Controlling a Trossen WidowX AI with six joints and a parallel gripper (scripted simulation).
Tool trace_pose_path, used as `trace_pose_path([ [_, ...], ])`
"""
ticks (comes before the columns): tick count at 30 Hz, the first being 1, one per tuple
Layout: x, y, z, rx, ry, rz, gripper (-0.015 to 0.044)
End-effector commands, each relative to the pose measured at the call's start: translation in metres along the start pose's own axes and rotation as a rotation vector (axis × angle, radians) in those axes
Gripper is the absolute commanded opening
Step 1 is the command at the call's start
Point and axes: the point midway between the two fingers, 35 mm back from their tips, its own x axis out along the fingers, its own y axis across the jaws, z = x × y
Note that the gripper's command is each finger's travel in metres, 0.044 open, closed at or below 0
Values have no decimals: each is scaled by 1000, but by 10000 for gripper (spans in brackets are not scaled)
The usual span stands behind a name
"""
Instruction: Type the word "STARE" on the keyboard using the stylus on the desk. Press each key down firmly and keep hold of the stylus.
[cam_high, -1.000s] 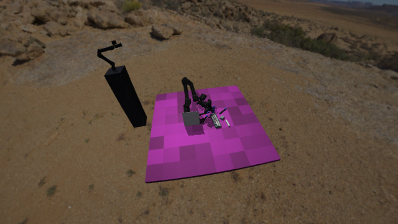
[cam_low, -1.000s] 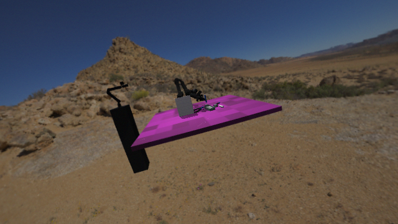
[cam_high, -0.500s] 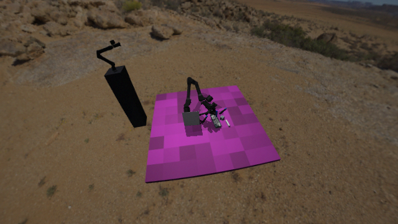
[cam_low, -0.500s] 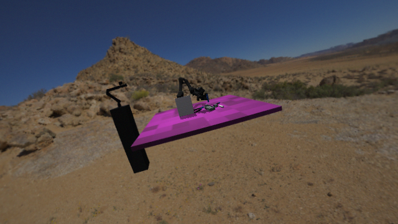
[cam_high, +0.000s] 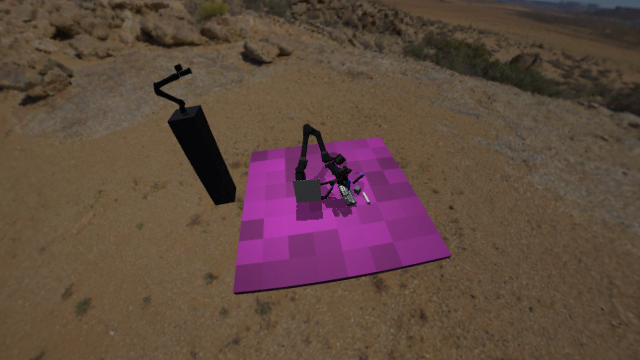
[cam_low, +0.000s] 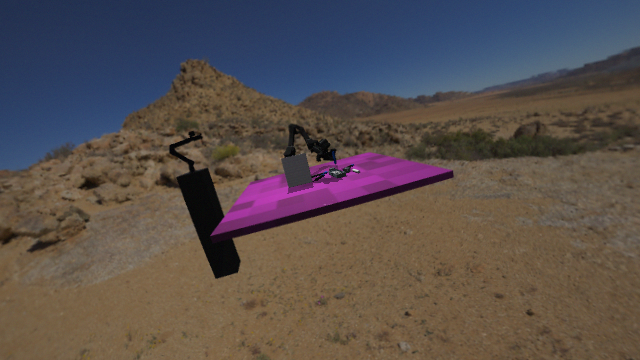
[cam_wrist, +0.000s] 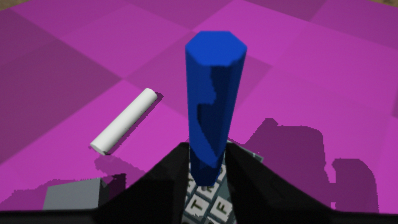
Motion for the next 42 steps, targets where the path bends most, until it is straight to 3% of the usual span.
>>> trace_pose_path([
  [1,1,2,1,5,-5,2,0],
  [21,17,1,-29,6,-4,2,0],
  [24,19,3,-31,6,-3,2,79],
  [42,20,4,-31,6,-3,2,81],
])
